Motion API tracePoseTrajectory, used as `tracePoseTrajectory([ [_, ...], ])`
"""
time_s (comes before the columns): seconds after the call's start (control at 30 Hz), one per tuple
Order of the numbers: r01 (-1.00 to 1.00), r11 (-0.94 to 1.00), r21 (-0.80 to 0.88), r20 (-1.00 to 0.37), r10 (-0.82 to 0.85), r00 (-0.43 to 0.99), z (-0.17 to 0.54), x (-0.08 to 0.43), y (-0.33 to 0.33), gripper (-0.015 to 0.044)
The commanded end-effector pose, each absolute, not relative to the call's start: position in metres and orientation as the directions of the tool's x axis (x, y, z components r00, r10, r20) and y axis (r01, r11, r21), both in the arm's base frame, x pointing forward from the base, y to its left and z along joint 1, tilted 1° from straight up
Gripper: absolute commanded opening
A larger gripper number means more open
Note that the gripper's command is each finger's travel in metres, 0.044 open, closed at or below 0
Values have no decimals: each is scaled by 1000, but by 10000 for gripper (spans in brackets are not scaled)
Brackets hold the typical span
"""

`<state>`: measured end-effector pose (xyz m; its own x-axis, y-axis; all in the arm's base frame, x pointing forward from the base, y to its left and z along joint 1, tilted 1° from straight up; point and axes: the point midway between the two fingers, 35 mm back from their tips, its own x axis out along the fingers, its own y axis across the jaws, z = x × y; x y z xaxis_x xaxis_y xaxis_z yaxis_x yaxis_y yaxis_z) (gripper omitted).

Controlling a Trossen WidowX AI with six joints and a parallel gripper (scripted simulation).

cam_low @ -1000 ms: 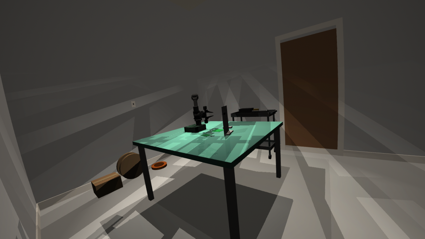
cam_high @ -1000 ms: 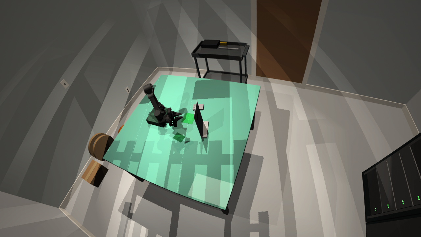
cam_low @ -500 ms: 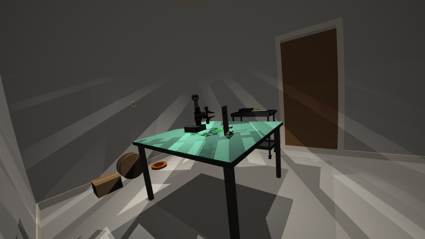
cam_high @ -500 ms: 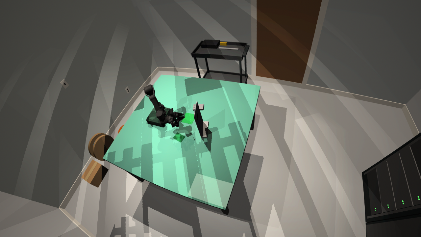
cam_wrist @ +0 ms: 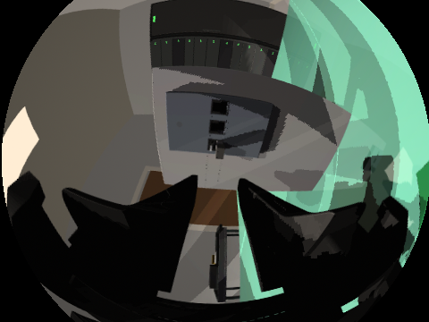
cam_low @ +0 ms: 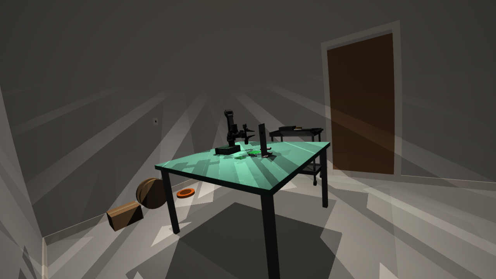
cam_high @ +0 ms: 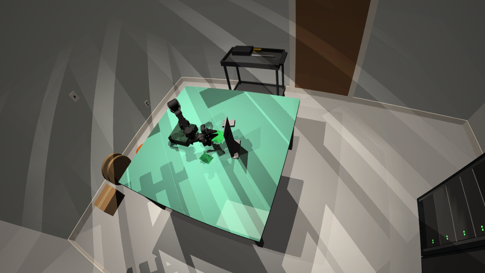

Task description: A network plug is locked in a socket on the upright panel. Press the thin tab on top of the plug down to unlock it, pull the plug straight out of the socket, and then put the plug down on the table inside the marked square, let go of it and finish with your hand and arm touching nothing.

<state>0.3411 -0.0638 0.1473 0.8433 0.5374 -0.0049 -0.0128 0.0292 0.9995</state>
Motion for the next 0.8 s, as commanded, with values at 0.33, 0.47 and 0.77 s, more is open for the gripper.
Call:
tracePoseTrajectory([
  [0.33,-11,25,1000,-4,535,845,147,363,-59,156],
  [0.47,-11,25,1000,-4,535,845,148,369,-57,156],
  [0.77,-12,24,1000,-3,534,845,148,383,-52,156],
])
